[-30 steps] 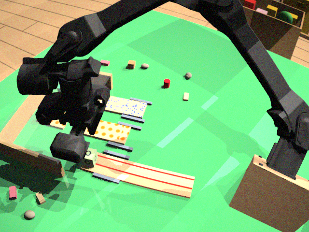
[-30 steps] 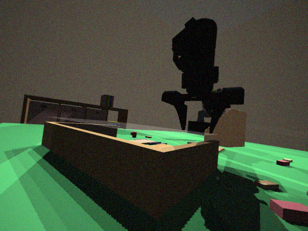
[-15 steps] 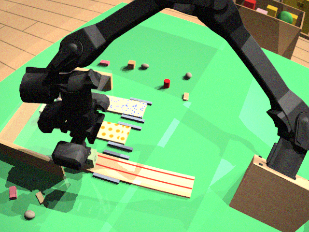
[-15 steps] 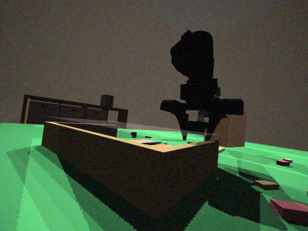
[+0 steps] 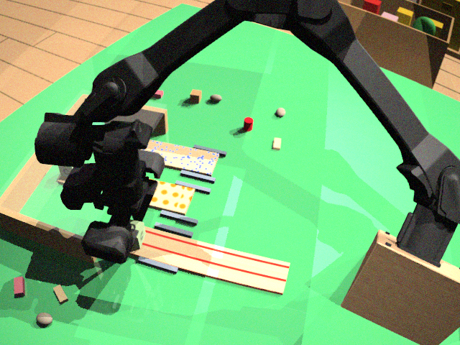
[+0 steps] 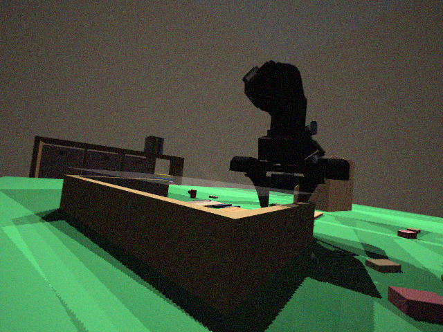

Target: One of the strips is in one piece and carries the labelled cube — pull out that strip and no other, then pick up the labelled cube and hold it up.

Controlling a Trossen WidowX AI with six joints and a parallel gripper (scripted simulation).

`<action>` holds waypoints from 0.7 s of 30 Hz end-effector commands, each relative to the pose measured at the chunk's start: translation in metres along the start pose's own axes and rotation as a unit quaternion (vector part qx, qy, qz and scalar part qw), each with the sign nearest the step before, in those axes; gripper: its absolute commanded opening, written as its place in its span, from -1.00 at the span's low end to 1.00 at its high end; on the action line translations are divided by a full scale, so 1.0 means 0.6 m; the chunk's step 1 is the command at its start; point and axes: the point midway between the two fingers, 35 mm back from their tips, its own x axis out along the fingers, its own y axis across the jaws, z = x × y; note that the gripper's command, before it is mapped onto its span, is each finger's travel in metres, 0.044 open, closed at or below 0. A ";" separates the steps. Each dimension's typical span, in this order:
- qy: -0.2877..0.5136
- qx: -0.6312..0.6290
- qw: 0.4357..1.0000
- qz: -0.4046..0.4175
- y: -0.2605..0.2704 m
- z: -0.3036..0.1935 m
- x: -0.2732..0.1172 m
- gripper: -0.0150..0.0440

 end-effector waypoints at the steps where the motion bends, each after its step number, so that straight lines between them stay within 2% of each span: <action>1: 0.001 -0.004 1.000 -0.002 0.000 -0.002 0.005 0.36; 5: 0.001 0.000 1.000 0.000 0.000 0.000 0.002 0.00; 11: 0.001 0.000 1.000 0.000 0.000 0.000 0.002 -0.14; 15: 0.001 0.000 1.000 0.000 0.000 -0.004 -0.002 -0.49; 21: 0.001 -0.002 1.000 0.000 0.004 -0.039 -0.030 -0.49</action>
